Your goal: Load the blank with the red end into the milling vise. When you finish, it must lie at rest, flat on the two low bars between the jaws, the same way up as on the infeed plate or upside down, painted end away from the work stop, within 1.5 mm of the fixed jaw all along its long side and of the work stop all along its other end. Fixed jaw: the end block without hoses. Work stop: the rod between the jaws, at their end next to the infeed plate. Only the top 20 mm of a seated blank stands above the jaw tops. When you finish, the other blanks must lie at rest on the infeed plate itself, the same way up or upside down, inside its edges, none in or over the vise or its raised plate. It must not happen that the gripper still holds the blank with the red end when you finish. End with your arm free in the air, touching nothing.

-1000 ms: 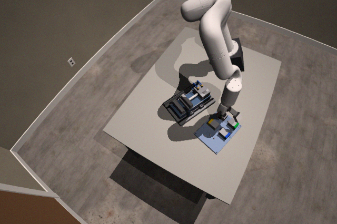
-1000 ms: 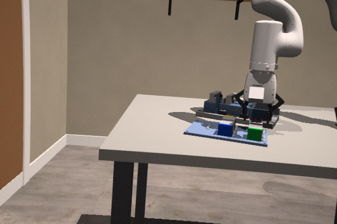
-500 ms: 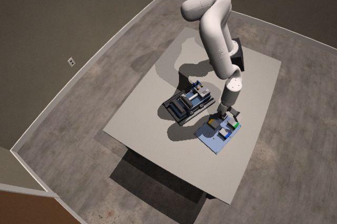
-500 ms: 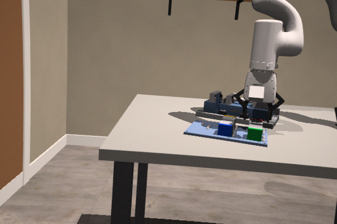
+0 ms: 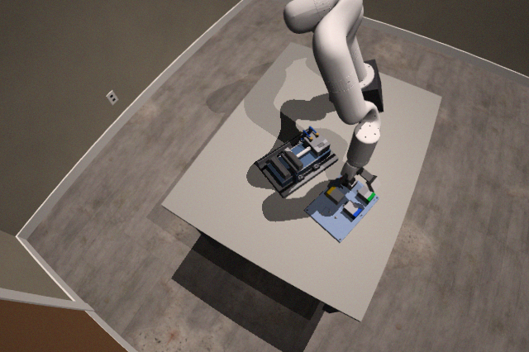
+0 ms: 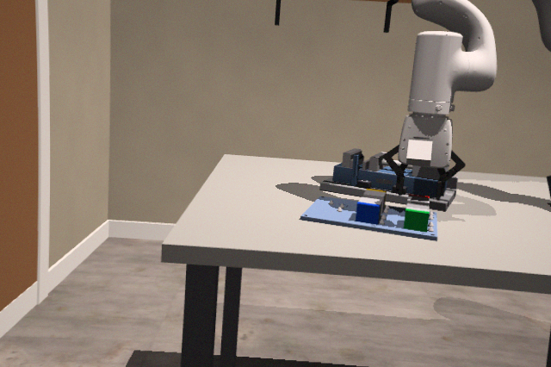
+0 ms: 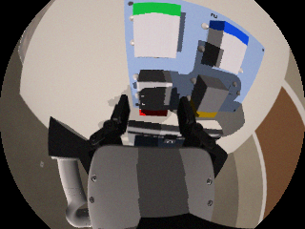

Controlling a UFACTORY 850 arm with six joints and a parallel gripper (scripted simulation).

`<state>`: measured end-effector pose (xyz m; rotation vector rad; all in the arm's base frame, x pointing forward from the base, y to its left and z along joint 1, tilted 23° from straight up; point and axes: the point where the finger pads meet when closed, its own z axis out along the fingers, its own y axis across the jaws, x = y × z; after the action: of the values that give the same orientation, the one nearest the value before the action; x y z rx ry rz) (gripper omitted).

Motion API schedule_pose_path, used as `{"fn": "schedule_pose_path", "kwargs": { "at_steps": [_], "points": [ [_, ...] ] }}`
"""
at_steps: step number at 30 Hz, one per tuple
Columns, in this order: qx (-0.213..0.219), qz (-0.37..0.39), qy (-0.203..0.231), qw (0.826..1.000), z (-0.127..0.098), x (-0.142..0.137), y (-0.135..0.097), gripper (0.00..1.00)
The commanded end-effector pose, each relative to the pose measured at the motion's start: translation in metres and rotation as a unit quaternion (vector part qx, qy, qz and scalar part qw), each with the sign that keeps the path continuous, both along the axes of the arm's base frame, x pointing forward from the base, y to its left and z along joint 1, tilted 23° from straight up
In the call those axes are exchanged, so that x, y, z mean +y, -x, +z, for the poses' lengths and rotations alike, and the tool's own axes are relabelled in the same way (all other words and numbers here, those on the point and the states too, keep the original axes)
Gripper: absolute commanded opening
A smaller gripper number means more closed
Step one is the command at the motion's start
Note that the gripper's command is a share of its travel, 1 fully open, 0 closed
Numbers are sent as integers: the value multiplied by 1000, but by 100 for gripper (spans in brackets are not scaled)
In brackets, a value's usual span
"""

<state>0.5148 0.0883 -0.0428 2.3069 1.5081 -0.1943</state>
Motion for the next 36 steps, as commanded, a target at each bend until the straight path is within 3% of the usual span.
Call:
{"fn": "schedule_pose_path", "kwargs": {
  "at_steps": [1,36],
  "points": [
    [-1,0,0,1000,-1,0,-1,77],
    [-1,0,0,1000,-12,-5,-2,77]
  ]
}}
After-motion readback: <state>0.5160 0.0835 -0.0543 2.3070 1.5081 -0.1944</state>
